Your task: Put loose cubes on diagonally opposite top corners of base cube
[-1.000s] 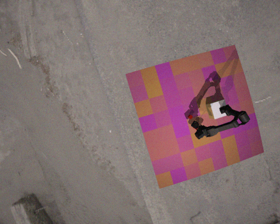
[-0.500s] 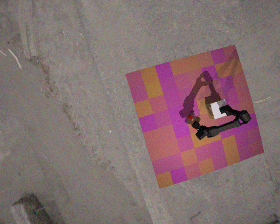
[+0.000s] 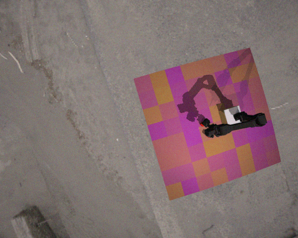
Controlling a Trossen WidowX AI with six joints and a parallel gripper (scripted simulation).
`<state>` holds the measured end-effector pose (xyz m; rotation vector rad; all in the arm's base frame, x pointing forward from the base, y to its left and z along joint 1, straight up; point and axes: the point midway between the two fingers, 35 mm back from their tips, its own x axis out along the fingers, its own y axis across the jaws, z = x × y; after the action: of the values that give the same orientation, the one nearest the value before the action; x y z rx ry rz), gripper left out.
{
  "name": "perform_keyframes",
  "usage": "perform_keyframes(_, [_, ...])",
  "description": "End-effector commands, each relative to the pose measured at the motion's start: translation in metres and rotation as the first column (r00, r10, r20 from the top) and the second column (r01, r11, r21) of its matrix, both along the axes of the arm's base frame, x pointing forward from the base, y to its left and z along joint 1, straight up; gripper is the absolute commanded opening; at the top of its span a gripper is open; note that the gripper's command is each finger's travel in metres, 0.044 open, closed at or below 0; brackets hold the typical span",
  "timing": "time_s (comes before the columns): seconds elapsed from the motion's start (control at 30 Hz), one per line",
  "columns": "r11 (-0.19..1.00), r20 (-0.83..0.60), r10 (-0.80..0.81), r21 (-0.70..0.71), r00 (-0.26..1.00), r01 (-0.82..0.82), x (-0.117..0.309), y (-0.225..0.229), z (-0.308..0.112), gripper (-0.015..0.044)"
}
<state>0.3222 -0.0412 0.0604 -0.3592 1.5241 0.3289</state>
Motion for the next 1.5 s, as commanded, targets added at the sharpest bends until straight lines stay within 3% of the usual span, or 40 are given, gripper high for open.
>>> perform_keyframes(0.0, [1.000,0.002,-0.024,0.004,1.000,0.024,-0.004,-0.024,0.010,0.0265])
perform_keyframes(0.13, [1.000,0.002,-0.024,0.004,1.000,0.024,-0.004,-0.024,0.008,0.0265])
perform_keyframes(0.33, [1.000,0.001,-0.024,0.004,1.000,0.024,-0.002,-0.025,-0.050,0.0265])
perform_keyframes(1.47, [1.000,0.001,-0.024,0.004,1.000,0.024,-0.002,-0.026,-0.096,0.0265])
